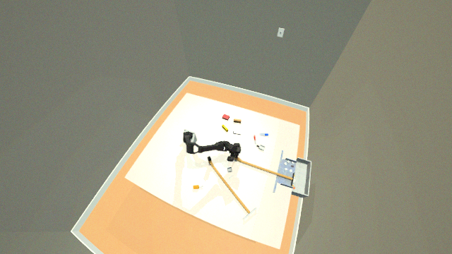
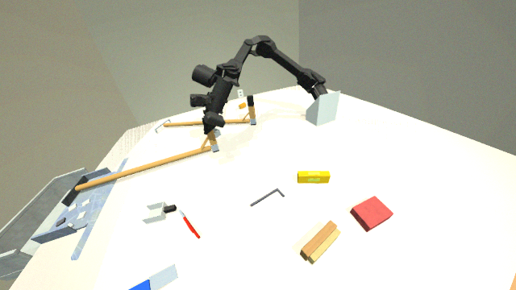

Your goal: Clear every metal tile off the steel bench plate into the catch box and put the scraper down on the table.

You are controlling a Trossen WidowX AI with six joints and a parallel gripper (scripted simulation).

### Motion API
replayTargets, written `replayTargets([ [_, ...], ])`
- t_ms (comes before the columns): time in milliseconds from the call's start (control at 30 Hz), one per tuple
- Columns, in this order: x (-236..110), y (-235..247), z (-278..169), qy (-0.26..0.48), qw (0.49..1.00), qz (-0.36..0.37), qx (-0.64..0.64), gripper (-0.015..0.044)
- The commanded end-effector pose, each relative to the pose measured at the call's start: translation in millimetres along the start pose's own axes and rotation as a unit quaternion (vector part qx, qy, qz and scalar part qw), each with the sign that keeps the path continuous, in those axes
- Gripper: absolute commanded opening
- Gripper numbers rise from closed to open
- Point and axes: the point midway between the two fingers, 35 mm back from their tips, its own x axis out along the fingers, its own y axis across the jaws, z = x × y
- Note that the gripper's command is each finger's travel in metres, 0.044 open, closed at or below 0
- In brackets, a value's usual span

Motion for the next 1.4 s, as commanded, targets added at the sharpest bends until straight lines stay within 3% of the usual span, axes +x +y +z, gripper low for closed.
replayTargets([
  [0, 3.0, 0.6, 10.3, -0.007, 1.000, 0.002, 0.002, 0.0000],
  [1367, -5.6, 1.4, -0.5, -0.004, 1.000, 0.001, 0.001, 0.0000],
])
